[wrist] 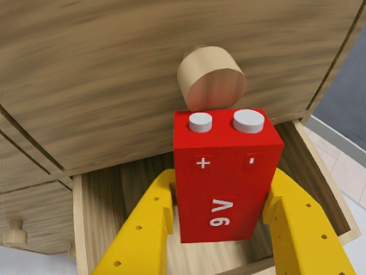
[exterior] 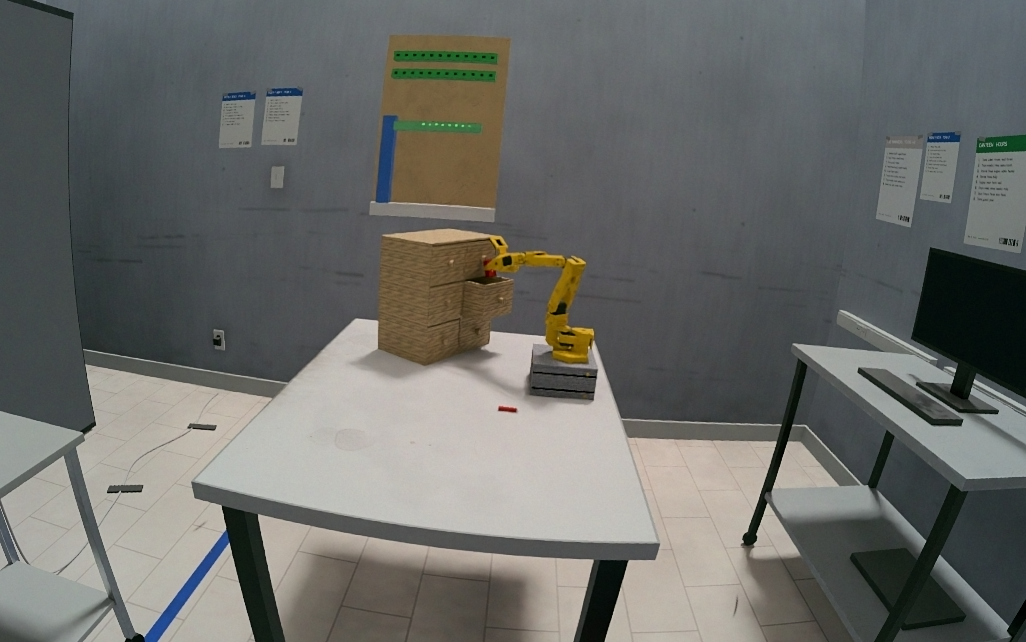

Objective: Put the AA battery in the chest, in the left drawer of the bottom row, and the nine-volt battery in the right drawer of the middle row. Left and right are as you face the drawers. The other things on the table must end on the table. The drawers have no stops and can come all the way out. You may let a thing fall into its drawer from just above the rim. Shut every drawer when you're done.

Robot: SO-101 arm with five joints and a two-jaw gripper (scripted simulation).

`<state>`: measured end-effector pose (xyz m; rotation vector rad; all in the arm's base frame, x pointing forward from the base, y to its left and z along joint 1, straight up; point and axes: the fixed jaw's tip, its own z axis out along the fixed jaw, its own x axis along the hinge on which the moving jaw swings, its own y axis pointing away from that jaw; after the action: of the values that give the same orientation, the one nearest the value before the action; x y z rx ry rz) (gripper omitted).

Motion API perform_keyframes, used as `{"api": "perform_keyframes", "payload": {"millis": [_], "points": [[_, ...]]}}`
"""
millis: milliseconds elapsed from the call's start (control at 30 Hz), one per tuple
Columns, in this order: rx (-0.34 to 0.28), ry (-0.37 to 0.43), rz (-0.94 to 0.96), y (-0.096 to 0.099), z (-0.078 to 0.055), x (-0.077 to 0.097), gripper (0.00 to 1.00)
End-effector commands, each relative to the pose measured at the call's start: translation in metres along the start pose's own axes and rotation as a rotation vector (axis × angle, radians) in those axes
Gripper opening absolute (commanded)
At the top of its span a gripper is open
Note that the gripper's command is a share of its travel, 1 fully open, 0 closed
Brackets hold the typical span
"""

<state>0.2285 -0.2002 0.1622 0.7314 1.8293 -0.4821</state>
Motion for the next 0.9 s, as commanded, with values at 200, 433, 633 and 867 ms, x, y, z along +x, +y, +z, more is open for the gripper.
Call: {"api": "perform_keyframes", "payload": {"millis": [200,433,633,867], "points": [[0.009,-0.017,-0.007,-0.003,0.0011,-0.0071,0.0],[0.01,-0.017,-0.007,-0.0033,0.0013,-0.0076,0.0],[0.01,-0.017,-0.007,-0.0033,0.0013,-0.0076,0.0],[0.011,-0.017,-0.006,-0.0035,0.0012,-0.0082,0.0]]}}
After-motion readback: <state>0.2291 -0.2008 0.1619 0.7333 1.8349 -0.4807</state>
